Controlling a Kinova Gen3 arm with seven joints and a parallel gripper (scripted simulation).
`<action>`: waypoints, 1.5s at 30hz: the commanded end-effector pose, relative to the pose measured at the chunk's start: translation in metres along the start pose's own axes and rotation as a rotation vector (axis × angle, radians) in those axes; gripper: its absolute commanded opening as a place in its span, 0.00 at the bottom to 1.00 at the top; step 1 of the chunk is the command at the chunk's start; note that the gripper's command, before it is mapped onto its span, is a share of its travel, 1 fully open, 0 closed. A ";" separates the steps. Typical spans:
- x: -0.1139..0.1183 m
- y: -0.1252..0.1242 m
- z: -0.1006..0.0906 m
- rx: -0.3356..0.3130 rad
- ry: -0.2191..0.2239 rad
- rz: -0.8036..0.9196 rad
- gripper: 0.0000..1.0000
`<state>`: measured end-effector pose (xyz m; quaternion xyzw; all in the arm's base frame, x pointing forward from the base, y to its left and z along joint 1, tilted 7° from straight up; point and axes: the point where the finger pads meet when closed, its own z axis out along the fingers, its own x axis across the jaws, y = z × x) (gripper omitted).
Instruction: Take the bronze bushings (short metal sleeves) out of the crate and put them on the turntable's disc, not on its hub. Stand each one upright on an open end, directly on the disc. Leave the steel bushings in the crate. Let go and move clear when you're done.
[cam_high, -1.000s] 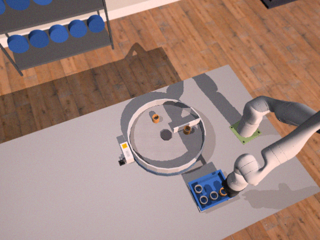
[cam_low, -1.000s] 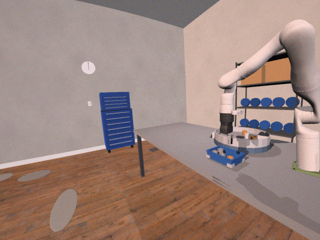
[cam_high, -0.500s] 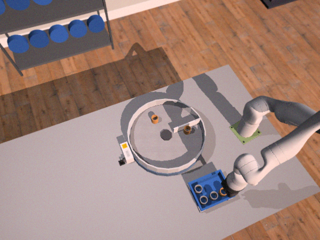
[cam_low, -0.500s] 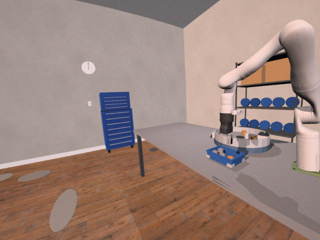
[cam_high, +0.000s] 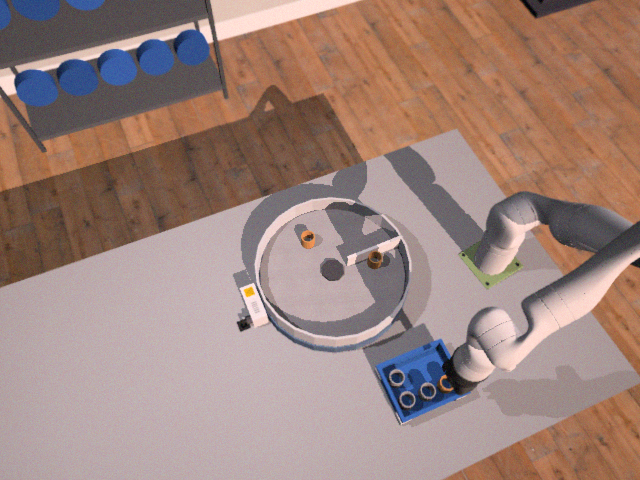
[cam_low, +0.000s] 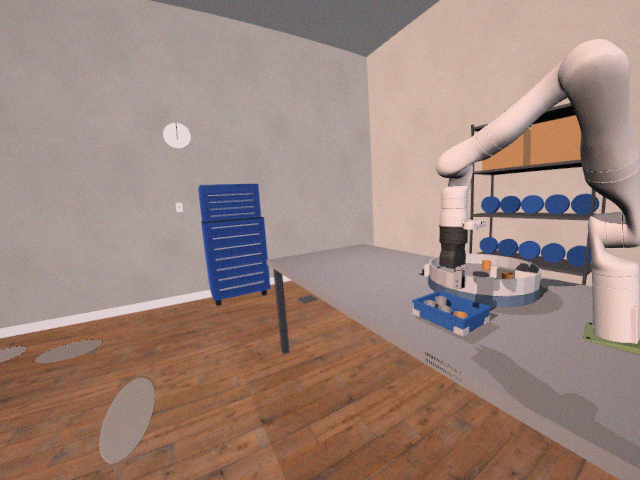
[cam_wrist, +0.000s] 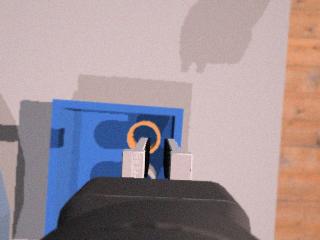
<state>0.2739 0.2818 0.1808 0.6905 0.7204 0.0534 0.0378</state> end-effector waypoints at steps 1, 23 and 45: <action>-0.001 -0.001 0.000 0.003 0.003 0.004 0.36; -0.001 -0.001 0.023 0.003 0.003 0.005 0.36; 0.001 -0.001 0.076 0.001 0.004 -0.002 0.36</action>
